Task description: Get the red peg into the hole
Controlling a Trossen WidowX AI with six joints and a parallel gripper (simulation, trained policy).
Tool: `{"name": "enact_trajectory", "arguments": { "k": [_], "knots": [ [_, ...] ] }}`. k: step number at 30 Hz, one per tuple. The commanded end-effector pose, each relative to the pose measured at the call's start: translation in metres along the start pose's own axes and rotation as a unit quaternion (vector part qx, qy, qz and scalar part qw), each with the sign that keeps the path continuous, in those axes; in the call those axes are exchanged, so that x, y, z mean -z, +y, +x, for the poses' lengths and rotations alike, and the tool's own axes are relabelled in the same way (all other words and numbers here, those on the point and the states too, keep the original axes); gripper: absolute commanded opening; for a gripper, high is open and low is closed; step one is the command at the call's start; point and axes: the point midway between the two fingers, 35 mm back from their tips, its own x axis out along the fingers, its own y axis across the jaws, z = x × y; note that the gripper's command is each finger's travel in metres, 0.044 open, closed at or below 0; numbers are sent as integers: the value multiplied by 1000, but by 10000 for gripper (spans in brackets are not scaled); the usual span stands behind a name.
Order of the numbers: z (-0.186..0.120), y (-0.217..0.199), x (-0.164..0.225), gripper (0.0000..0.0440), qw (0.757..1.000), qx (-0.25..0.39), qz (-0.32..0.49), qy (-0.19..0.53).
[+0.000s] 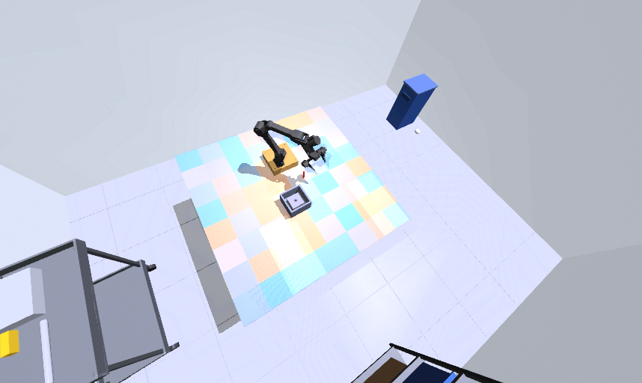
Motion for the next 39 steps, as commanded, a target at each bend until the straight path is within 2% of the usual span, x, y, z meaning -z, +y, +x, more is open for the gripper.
{"name": "enact_trajectory", "arguments": {
  "k": [1,12,25,31,39],
  "knots": [
    [7,-13,17,440,998,26,40,38],
    [17,-49,63,440,968,122,174,136],
    [26,-81,113,440,892,242,319,211],
    [37,-87,130,439,865,266,366,219],
    [58,-93,154,440,843,271,413,215]
  ]
}}
